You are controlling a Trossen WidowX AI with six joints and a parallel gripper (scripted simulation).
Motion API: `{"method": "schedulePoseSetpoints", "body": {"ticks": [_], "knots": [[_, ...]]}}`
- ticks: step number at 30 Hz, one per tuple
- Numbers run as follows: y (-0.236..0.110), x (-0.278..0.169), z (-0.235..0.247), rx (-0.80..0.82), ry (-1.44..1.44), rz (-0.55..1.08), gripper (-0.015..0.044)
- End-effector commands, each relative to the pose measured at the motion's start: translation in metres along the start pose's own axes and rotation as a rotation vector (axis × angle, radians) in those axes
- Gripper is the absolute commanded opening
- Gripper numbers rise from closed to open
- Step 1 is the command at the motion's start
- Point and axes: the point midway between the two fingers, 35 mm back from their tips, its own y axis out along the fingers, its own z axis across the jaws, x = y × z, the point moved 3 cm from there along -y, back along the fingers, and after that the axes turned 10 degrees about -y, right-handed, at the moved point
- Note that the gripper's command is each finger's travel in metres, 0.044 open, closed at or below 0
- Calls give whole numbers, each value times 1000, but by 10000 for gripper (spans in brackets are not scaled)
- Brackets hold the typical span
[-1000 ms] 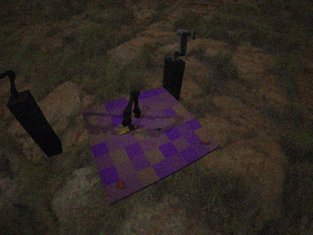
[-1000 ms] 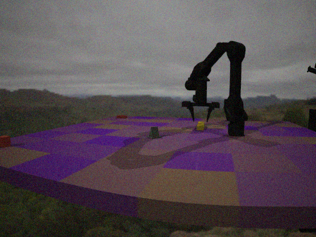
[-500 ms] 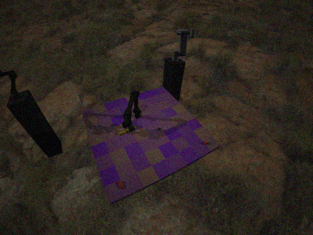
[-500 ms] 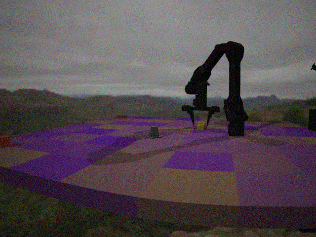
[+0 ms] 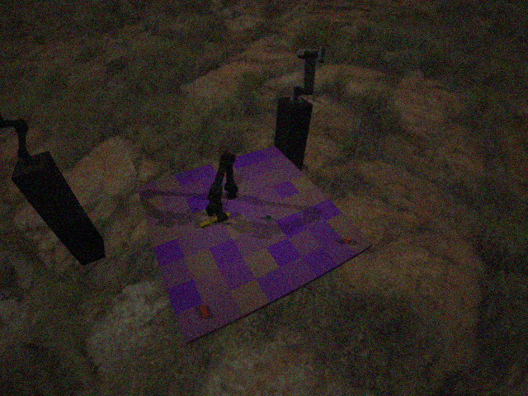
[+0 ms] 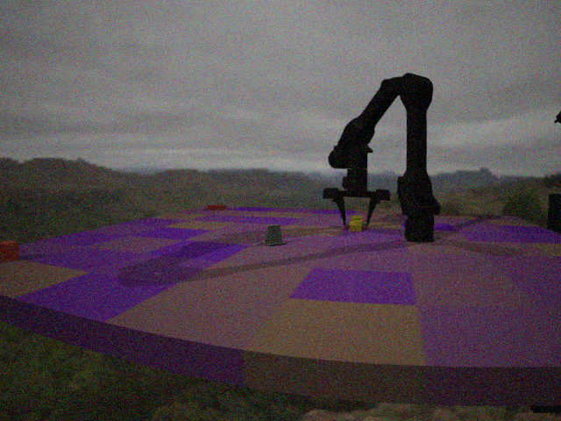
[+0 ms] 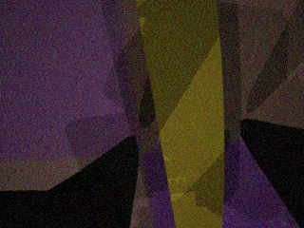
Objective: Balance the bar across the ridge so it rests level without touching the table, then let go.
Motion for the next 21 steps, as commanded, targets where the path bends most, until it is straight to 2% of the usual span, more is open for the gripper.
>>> {"method": "schedulePoseSetpoints", "body": {"ticks": [1,5,12,15,21], "knots": [[0,0,0,0,0,0,236],[0,0,0,0,0,0,131],[0,0,0,0,0,0,85],[-4,1,0,0,0,0,6],[-18,3,2,0,-1,-1,0]]}}
